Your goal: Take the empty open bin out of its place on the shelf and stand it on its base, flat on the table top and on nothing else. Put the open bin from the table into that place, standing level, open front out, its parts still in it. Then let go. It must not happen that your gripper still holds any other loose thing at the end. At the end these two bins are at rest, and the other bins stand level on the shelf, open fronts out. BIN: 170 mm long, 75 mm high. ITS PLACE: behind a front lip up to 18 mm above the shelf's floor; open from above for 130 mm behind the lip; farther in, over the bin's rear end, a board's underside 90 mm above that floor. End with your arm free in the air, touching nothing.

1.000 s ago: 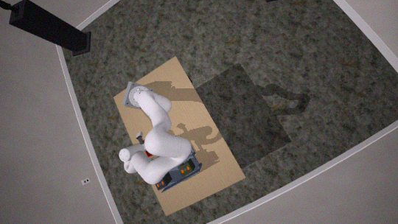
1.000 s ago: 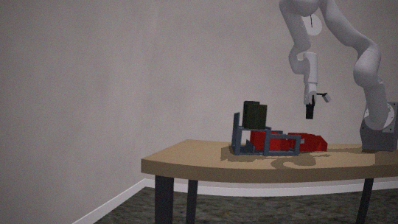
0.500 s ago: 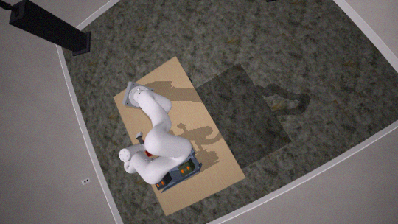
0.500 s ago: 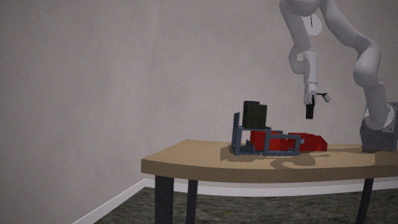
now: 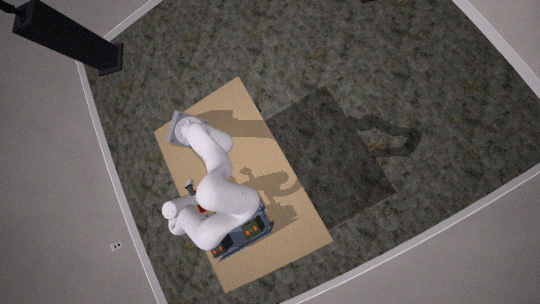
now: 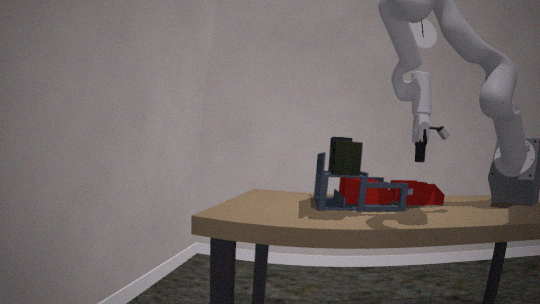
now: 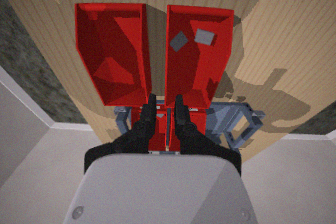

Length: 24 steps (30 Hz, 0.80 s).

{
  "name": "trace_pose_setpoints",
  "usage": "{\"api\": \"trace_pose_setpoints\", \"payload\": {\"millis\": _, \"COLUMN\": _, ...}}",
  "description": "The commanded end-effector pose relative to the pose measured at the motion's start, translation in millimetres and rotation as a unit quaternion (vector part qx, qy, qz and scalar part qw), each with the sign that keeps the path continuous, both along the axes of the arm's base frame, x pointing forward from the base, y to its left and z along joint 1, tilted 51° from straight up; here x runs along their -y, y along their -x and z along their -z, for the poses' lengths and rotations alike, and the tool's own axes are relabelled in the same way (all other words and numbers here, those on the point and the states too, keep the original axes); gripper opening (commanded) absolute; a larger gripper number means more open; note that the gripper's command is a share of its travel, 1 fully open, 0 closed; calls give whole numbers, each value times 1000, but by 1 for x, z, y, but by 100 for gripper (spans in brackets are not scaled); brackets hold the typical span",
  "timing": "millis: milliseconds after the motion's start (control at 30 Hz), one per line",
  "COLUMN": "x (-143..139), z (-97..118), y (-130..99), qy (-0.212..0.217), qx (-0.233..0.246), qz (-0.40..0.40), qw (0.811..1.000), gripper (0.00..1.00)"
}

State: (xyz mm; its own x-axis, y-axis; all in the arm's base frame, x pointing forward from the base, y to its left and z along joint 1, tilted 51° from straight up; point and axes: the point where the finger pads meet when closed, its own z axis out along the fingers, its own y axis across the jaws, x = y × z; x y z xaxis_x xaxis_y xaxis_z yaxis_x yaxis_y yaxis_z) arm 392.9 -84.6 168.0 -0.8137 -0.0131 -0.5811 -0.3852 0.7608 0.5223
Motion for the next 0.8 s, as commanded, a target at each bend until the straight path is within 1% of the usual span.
{"api": "trace_pose_setpoints", "payload": {"millis": 0, "x": -1, "z": 1, "y": -1, "qy": 0, "qx": 0, "qz": 0, "qw": 1000, "gripper": 26}}
{"api": "trace_pose_setpoints", "payload": {"millis": 767, "x": -23, "z": 22, "y": -16, "qy": 0, "qx": 0, "qz": 0, "qw": 1000, "gripper": 26}}
